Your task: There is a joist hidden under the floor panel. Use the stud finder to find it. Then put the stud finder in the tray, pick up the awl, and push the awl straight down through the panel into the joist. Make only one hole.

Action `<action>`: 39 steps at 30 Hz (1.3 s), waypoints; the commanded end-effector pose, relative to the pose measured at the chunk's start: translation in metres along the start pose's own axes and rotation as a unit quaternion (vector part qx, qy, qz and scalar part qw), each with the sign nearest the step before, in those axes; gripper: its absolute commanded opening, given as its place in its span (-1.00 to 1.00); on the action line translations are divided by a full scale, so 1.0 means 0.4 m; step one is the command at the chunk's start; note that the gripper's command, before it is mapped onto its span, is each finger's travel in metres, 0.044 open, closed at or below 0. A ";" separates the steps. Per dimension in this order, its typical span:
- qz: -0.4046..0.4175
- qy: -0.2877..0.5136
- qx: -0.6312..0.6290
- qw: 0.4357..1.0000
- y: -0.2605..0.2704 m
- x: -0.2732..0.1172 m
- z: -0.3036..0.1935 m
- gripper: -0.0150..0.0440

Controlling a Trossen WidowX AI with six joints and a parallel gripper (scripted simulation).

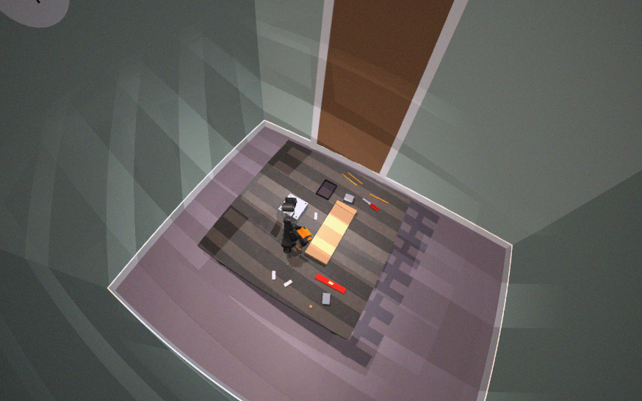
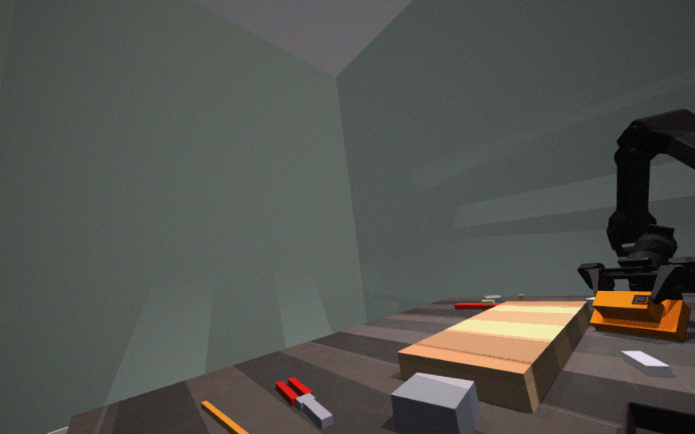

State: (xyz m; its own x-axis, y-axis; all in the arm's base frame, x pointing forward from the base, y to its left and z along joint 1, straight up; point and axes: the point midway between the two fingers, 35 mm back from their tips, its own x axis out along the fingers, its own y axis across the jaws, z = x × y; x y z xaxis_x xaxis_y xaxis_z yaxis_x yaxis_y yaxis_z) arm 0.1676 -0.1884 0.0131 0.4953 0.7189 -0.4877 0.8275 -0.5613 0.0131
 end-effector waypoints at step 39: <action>0.001 -0.002 0.001 1.000 0.001 -0.072 -0.004 1.00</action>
State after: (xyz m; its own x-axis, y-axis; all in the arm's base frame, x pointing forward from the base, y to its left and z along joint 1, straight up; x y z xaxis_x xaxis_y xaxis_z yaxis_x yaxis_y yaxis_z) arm 0.1555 -0.2060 0.0251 0.4976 0.7179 -0.4869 0.8249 -0.5652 0.0096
